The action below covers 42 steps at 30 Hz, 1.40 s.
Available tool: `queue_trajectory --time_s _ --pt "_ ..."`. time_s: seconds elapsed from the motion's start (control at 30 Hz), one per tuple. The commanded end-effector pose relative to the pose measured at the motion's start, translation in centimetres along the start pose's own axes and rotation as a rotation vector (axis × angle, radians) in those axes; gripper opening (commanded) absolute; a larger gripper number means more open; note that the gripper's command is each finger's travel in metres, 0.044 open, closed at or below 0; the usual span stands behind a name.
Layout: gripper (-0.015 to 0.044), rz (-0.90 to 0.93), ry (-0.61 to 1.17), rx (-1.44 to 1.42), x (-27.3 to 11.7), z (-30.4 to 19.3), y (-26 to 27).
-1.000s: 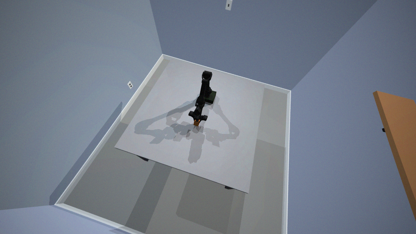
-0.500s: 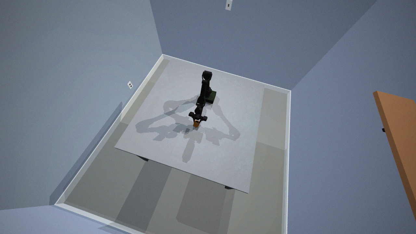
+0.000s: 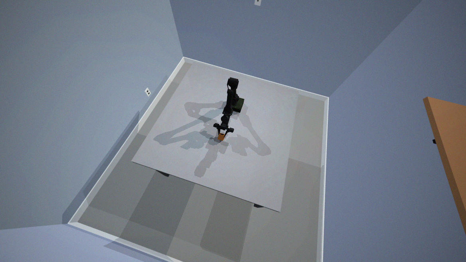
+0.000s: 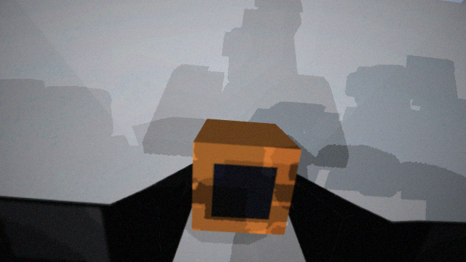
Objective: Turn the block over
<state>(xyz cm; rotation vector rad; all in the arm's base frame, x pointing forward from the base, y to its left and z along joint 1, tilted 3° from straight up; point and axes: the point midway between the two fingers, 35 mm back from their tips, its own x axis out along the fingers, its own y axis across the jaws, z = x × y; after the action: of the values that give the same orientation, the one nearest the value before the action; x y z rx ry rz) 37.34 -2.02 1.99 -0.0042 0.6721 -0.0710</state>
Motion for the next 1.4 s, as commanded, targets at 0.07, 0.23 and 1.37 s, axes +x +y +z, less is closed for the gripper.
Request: queue_trajectory --time_s 0.07,0.23,1.37 --pt "0.0 0.0 -0.059 -0.006 -0.1 -1.1 0.0" --pt "0.0 0.0 -0.131 -0.004 -0.6 -1.3 -0.1" --pt "0.0263 -0.001 -0.222 -0.007 -1.5 -1.3 -0.1"
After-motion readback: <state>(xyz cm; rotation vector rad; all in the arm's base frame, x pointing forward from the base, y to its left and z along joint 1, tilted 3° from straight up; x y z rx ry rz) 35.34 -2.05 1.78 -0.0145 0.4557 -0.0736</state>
